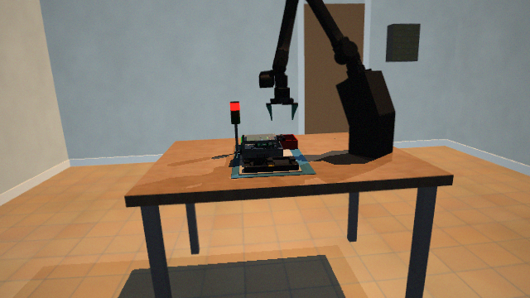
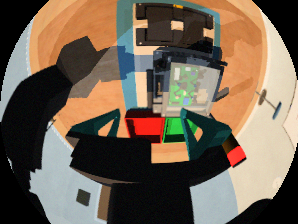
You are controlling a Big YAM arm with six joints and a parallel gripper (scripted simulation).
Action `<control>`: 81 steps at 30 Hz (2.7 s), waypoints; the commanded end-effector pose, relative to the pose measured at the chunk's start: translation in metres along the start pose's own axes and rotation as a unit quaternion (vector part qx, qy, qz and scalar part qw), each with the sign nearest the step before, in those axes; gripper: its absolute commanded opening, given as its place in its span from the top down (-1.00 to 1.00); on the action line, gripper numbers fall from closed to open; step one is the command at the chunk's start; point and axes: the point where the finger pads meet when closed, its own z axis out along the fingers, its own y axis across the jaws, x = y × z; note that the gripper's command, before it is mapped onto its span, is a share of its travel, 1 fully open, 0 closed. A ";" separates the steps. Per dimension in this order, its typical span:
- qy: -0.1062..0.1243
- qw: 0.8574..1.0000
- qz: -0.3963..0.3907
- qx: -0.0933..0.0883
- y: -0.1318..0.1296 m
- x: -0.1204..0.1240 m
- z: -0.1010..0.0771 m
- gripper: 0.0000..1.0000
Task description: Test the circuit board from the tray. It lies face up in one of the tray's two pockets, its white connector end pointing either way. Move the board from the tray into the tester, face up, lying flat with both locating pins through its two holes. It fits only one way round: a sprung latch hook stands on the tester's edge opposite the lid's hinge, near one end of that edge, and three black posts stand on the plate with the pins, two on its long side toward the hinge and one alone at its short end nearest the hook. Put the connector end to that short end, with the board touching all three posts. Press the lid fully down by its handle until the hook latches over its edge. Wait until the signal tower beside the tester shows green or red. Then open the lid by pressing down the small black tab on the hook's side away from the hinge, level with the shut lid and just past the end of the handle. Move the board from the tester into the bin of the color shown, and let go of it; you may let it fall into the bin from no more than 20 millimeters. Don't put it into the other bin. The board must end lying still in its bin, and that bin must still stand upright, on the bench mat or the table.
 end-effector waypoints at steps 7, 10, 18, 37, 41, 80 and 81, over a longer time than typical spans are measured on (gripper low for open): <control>-0.003 1.000 -0.004 0.007 -0.005 -0.008 -0.006 1.00; -0.003 1.000 -0.004 0.007 -0.005 -0.008 -0.006 1.00; -0.003 1.000 -0.004 0.007 -0.005 -0.008 -0.006 1.00; -0.003 1.000 -0.004 0.007 -0.005 -0.008 -0.006 1.00; -0.003 1.000 -0.004 0.007 -0.005 -0.008 -0.006 1.00; -0.003 1.000 -0.003 0.006 -0.011 -0.014 -0.023 1.00; -0.003 1.000 -0.002 0.006 -0.011 -0.016 -0.023 1.00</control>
